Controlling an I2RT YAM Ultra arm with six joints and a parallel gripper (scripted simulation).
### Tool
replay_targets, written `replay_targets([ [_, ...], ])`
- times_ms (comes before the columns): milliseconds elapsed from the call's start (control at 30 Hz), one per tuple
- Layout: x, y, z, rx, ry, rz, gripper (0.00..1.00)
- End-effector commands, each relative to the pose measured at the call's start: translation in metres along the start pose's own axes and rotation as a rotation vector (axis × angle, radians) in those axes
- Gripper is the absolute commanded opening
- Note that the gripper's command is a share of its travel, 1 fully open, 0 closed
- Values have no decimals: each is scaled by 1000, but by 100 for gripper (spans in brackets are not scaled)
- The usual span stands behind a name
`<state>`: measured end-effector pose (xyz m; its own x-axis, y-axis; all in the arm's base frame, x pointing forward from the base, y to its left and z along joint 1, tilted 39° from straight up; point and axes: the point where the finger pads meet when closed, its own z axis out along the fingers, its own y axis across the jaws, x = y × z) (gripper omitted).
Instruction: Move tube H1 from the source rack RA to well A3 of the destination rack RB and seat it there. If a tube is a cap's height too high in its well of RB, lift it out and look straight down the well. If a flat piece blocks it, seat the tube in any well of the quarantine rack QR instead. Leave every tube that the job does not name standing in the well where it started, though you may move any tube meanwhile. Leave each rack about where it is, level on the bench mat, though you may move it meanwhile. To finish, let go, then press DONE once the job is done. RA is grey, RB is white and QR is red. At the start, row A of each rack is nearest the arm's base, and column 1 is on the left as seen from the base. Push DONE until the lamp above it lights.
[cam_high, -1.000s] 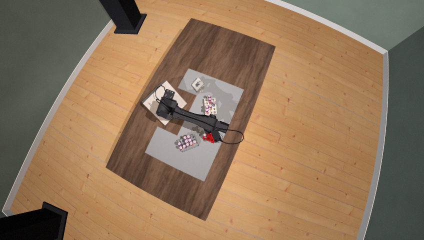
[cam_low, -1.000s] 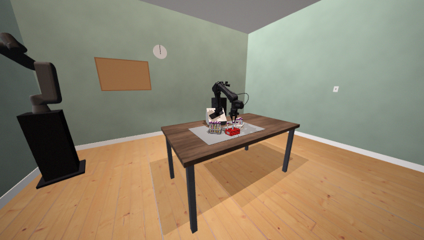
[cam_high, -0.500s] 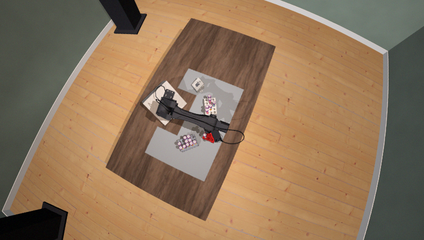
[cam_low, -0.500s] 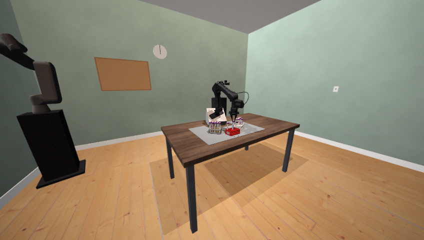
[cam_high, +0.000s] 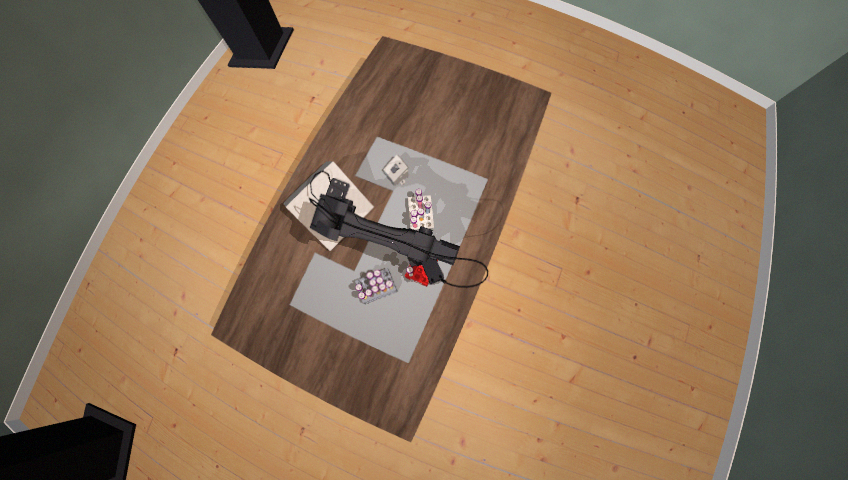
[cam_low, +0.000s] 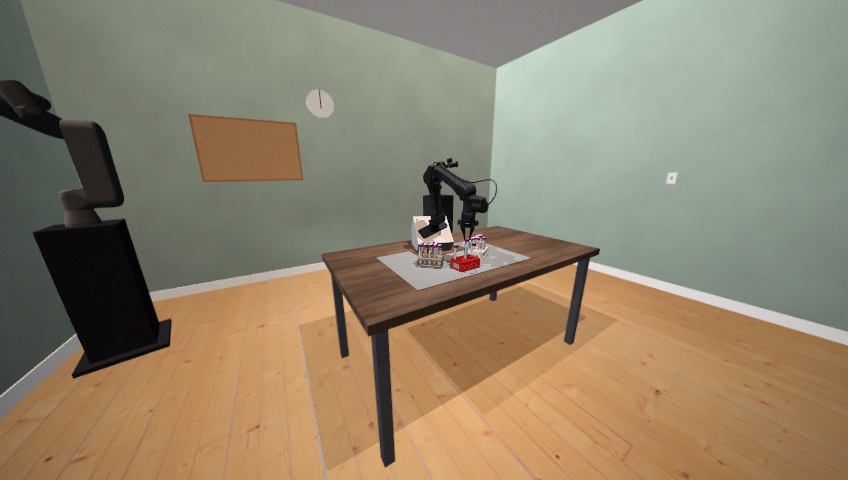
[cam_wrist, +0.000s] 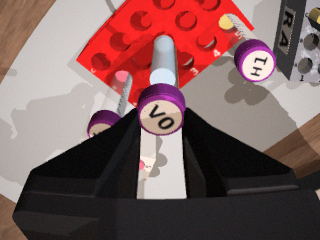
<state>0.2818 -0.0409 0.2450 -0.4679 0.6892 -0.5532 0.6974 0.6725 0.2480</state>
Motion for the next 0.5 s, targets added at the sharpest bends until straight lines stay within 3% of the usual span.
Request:
replay_targets([
  [0, -9, 2, -25, -38, -48, 20, 0],
  [467, -8, 2, -37, -38, -47, 21, 0],
])
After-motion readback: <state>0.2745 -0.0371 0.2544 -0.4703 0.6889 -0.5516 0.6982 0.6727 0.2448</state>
